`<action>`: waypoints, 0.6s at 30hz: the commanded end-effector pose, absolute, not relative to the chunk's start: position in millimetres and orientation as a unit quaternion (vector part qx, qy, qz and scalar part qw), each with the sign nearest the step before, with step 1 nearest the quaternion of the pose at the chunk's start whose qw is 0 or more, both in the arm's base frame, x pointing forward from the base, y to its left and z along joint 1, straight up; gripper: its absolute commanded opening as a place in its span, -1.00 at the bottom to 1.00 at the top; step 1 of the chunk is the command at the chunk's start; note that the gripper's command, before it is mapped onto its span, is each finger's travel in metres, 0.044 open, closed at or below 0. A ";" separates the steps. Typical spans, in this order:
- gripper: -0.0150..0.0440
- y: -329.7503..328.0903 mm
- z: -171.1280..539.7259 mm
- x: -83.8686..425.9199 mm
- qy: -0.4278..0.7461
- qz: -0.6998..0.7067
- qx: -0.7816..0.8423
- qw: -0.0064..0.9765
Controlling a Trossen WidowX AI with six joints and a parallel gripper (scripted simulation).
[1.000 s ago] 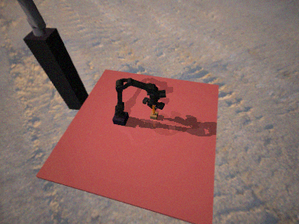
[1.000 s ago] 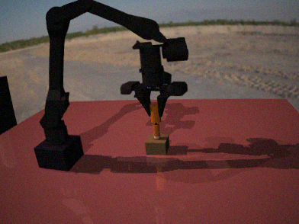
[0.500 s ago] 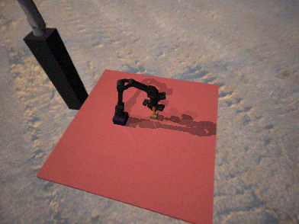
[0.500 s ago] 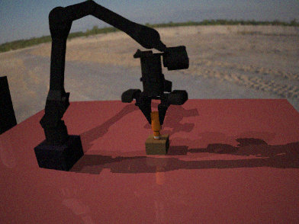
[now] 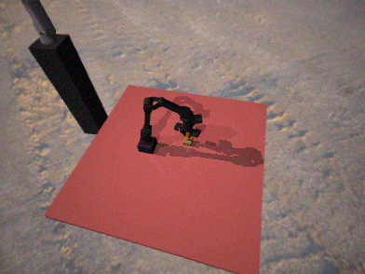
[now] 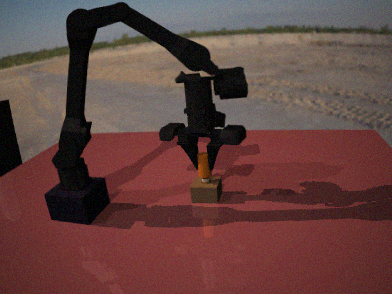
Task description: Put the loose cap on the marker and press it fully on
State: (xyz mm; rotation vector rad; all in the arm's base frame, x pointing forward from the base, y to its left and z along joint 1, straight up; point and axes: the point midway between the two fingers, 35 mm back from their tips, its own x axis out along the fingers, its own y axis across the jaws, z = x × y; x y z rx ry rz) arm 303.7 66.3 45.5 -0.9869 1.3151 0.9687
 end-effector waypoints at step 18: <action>1.00 66.3 45.5 303.7 0.562 0.414 -0.422 0.578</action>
